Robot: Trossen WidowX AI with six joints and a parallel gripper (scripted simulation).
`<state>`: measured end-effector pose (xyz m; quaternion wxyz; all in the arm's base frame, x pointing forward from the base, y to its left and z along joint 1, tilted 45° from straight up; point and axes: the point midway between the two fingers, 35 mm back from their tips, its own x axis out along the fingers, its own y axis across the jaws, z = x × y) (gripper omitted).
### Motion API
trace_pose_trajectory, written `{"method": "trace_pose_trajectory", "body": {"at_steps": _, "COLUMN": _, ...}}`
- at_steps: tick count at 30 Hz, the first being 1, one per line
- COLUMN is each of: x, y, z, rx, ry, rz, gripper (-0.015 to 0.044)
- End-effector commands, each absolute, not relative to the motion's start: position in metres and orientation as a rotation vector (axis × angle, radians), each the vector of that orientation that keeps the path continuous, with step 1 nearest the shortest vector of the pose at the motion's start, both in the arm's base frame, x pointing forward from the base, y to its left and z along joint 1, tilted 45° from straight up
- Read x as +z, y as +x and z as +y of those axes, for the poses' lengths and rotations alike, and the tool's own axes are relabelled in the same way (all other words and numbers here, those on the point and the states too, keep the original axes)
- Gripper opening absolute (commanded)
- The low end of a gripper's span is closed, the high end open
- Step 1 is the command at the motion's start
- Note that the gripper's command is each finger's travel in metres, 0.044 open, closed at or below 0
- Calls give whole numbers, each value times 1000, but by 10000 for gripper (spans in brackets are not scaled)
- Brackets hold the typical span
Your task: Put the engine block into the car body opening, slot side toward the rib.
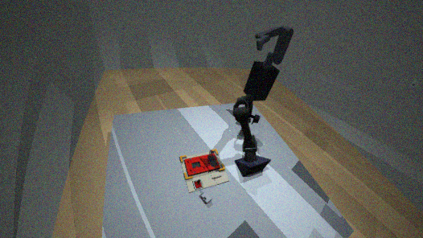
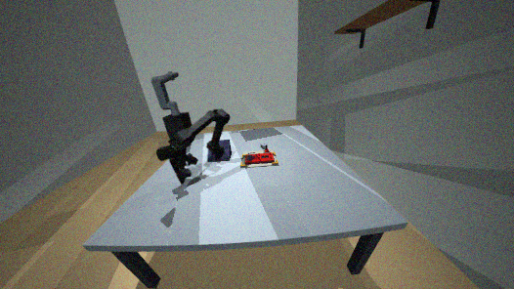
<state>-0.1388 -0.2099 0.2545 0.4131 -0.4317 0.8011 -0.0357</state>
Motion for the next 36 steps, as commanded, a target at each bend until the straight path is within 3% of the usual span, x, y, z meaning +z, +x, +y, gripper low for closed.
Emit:
{"method": "trace_pose_trajectory", "body": {"at_steps": 1, "x": 257, "y": -135, "z": -201, "rx": -114, "ry": -1049, "rz": 1901, "gripper": 440}}
{"method": "trace_pose_trajectory", "body": {"at_steps": 11, "x": 280, "y": -118, "z": -179, "rx": -282, "ry": -953, "rz": 1629, "gripper": 440}}
{"method": "trace_pose_trajectory", "body": {"at_steps": 18, "x": 284, "y": -116, "z": -177, "rx": -304, "ry": -946, "rz": 1602, "gripper": 440}}
{"method": "trace_pose_trajectory", "body": {"at_steps": 36, "x": 282, "y": -60, "z": -238, "rx": -220, "ry": -941, "rz": 1385, "gripper": 440}}
